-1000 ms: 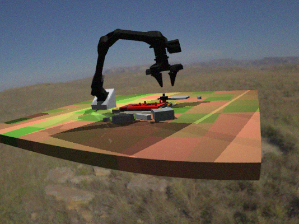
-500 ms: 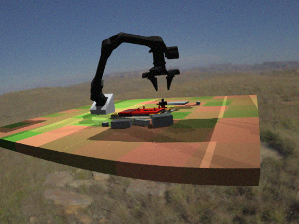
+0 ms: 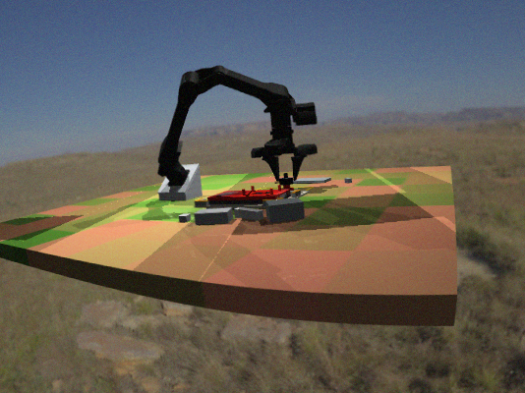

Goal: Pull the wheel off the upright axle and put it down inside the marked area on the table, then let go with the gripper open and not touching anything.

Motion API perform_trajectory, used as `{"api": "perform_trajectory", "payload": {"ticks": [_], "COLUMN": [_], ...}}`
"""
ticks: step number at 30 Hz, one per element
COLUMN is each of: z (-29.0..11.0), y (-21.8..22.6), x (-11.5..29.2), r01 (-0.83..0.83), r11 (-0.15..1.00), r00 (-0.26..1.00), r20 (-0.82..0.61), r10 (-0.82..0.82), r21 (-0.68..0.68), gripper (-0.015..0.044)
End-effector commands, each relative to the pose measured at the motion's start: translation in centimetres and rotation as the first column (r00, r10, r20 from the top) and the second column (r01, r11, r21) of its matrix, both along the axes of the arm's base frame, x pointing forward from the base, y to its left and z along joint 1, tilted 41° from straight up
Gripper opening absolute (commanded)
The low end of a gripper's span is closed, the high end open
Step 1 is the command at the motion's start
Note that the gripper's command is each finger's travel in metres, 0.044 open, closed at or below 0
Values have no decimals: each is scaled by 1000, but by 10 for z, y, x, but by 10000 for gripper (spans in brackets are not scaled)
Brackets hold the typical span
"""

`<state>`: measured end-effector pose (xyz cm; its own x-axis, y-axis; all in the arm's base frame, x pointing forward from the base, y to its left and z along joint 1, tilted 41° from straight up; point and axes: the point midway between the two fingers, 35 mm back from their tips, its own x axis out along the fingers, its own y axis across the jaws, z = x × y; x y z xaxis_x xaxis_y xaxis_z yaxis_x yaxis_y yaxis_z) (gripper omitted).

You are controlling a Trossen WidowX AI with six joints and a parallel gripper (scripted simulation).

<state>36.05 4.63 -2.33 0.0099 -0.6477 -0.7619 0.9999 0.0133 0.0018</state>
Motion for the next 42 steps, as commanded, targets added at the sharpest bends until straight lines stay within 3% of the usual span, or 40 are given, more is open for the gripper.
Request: {"api": "perform_trajectory", "payload": {"ticks": [1,8,14,42], "z": [0,0,1,8], "y": [0,0,0,7], "x": [0,0,0,0], "r01": [2,2,2,-1], "r11": [1000,1000,1000,1000], "r00": [1000,1000,1000,1000], "r20": [0,0,0,-1], "r10": [-2,-2,-2,1], "r21": [0,0,0,-1], "gripper": [208,161,4,0]}}
